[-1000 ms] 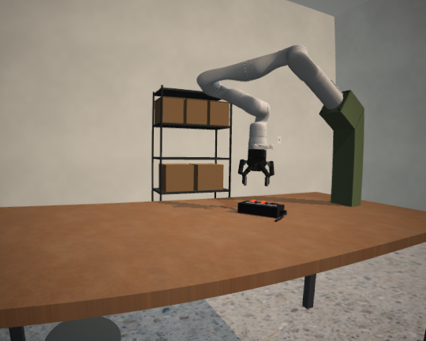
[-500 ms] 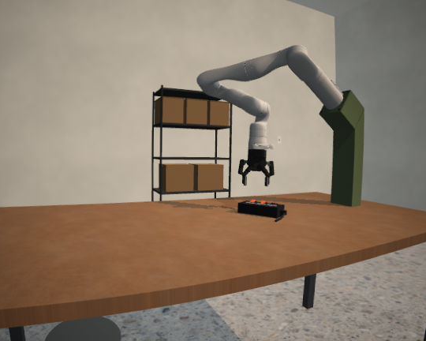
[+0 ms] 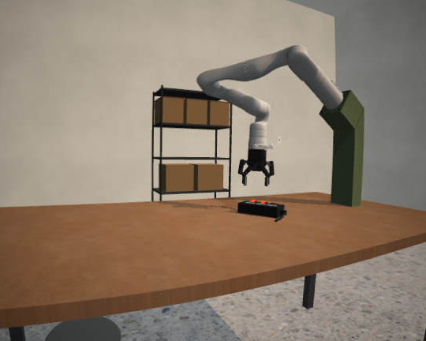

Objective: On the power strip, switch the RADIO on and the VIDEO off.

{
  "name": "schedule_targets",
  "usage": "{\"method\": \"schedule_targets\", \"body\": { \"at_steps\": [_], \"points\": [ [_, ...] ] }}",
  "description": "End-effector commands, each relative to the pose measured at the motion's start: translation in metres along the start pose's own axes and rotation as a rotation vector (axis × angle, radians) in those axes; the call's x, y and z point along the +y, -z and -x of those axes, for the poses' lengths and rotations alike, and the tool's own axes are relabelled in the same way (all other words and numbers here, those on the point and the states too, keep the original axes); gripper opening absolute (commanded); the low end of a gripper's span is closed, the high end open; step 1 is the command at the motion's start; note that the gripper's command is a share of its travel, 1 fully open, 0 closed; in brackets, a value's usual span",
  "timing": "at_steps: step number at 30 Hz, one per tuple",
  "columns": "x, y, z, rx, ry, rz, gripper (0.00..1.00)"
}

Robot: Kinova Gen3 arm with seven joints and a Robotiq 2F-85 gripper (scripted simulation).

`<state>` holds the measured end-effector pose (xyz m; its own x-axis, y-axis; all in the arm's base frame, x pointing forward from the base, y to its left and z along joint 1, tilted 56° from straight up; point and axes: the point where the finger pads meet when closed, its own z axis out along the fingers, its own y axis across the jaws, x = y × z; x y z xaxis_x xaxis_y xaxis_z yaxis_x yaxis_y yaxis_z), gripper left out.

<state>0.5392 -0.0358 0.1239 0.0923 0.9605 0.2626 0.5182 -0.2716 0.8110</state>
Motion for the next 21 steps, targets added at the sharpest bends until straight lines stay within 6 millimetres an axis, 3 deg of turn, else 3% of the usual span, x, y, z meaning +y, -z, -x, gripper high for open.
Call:
{"method": "schedule_targets", "body": {
  "at_steps": [1,21],
  "points": [
    [0.0002,0.0003,0.0001,0.000,0.000,0.000,1.00],
    [0.0006,0.0016,-0.0023,-0.001,0.007,-0.002,1.00]
  ]
}}
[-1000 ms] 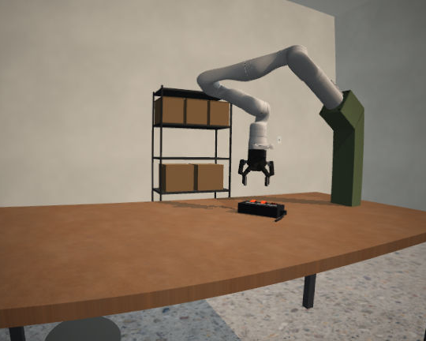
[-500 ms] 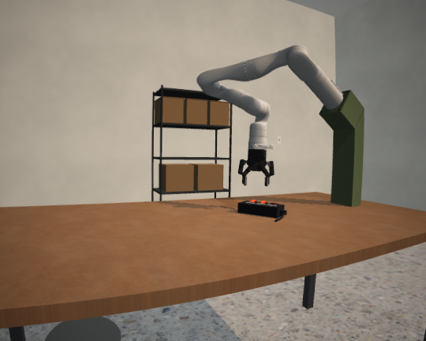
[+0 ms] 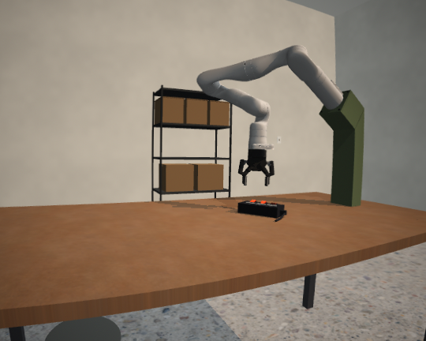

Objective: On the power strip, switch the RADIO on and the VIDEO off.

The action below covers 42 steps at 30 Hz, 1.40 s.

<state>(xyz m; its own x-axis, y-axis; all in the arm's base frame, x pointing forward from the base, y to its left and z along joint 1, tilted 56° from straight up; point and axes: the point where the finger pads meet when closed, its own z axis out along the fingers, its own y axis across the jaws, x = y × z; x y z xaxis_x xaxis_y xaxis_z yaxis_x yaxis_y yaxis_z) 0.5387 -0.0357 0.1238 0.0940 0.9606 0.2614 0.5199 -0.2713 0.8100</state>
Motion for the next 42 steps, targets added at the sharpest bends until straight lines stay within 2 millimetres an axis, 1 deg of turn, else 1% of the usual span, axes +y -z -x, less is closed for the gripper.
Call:
{"method": "schedule_targets", "body": {
  "at_steps": [1,3,6,12,14,16,42],
  "points": [
    [0.001,0.001,-0.002,0.001,0.006,0.000,1.00],
    [0.001,0.003,-0.005,0.000,0.014,-0.002,1.00],
    [0.004,0.013,-0.021,-0.006,0.056,-0.014,1.00],
    [0.007,0.047,-0.064,-0.029,0.186,-0.038,1.00],
    [0.007,0.056,-0.073,-0.037,0.219,-0.040,1.00],
    [0.007,0.062,-0.078,-0.041,0.238,-0.041,1.00],
    [0.007,0.064,-0.080,-0.042,0.242,-0.041,1.00]
  ]
}}
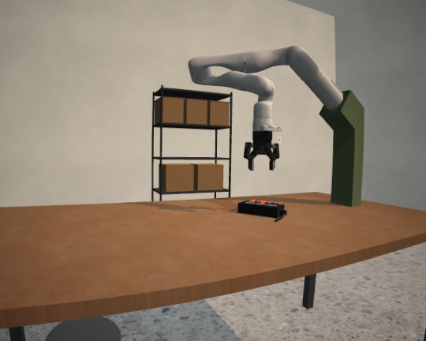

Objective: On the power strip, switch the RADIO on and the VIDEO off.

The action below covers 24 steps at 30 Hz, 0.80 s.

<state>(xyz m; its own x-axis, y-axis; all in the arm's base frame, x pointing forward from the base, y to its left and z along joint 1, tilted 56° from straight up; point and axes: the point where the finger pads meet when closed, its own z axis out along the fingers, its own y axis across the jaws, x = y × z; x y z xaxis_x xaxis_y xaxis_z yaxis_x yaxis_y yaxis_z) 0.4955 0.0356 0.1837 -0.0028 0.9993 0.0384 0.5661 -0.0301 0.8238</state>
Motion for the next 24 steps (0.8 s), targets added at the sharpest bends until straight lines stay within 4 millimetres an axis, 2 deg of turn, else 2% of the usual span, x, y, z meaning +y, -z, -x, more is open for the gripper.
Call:
{"method": "schedule_targets", "body": {
  "at_steps": [1,13,24],
  "points": [
    [0.000,0.000,0.000,0.001,-0.003,0.001,1.00],
    [-0.001,-0.003,-0.003,0.009,-0.077,0.003,1.00],
    [-0.003,-0.010,-0.012,0.034,-0.314,0.007,1.00]
  ]
}}
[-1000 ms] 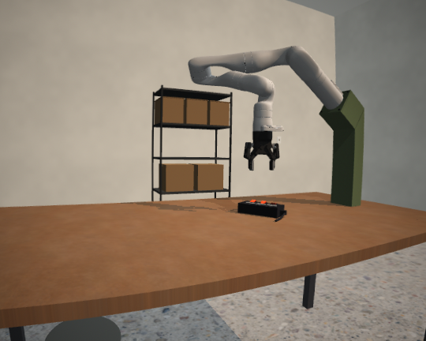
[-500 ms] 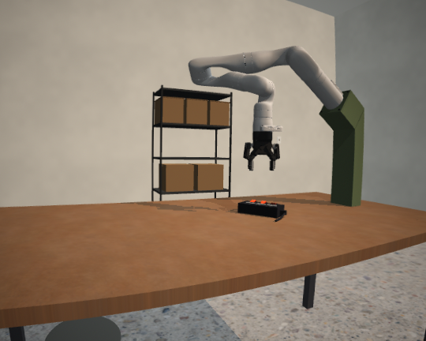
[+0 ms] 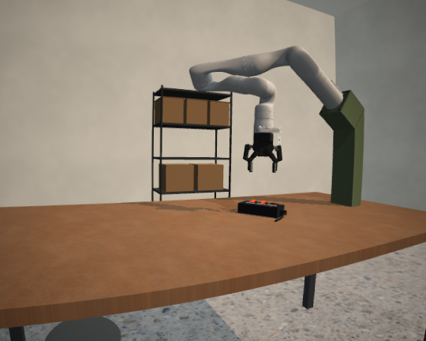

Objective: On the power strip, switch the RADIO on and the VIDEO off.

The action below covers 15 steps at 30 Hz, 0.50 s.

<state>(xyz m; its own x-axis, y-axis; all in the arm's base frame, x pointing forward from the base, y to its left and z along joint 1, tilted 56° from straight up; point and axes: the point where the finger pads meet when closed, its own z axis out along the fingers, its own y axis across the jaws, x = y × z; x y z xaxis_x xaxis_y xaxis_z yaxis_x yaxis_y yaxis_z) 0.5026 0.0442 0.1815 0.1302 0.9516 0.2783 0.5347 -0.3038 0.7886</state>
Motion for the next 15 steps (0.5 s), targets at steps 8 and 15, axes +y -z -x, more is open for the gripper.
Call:
{"method": "schedule_targets", "body": {
  "at_steps": [8,15],
  "points": [
    [-0.010,-0.009,-0.006,0.023,-0.239,-0.010,1.00],
    [-0.014,-0.017,-0.011,0.041,-0.532,-0.012,1.00]
  ]
}}
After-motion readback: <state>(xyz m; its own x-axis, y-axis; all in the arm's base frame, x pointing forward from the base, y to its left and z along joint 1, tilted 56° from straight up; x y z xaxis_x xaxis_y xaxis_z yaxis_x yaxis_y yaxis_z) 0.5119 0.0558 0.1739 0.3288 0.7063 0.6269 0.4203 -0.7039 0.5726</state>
